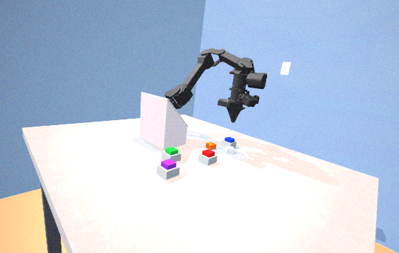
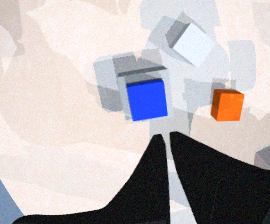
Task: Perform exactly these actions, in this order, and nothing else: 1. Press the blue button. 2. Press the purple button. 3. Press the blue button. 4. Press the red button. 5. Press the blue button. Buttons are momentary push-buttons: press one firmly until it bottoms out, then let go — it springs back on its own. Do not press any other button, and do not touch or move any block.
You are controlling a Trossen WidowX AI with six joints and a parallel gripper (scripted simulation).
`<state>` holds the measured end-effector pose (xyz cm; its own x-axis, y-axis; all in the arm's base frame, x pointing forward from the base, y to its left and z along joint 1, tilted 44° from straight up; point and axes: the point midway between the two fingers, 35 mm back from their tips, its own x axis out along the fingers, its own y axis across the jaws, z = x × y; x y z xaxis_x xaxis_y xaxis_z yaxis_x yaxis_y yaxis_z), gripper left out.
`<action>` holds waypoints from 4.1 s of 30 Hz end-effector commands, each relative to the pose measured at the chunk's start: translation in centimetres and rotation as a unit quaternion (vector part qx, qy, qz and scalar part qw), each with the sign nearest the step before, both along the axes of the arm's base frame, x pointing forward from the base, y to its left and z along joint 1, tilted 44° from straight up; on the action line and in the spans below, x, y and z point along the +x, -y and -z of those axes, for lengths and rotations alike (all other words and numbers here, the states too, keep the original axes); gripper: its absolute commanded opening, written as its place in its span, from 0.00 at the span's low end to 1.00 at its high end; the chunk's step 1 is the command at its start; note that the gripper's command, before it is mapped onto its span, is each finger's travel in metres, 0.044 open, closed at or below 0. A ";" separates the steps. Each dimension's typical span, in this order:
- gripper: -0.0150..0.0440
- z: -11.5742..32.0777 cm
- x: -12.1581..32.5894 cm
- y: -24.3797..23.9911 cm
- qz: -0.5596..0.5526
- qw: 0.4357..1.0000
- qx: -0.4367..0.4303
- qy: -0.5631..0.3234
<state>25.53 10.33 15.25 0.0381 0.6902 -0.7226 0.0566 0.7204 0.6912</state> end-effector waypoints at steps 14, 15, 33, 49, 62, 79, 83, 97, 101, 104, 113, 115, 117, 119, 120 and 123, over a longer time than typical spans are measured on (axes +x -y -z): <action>0.29 7.6 4.1 10.3 0.002 1.000 -0.009 0.004; 0.29 8.7 4.2 11.5 0.001 1.000 -0.009 0.003; 0.29 17.8 4.0 11.5 -0.004 1.000 0.000 0.000; 0.29 19.4 4.1 10.0 -0.004 1.000 0.000 0.001; 0.29 20.3 4.1 9.1 -0.004 1.000 0.001 0.001; 0.29 20.0 4.3 9.5 -0.003 1.000 -0.001 0.005; 0.29 17.8 4.0 11.5 -0.004 1.000 0.000 0.000; 0.29 13.2 3.8 15.7 -0.004 1.000 -0.002 0.000; 0.29 9.2 4.3 11.8 -0.002 1.000 -0.010 -0.001; 0.29 5.7 3.7 8.1 -0.001 1.000 -0.012 -0.001; 0.29 -1.0 -0.3 0.7 -0.004 1.000 0.003 -0.001; 0.29 -1.0 -0.3 0.7 -0.004 1.000 0.003 -0.001; 0.29 -1.0 -0.3 0.7 -0.004 1.000 0.003 -0.001; 0.29 -0.2 -0.2 0.0 -0.004 1.000 0.002 -0.001; 0.29 0.7 -0.1 -0.9 -0.004 1.000 0.002 0.000; 0.29 3.2 -0.1 -3.5 -0.004 1.000 0.004 0.000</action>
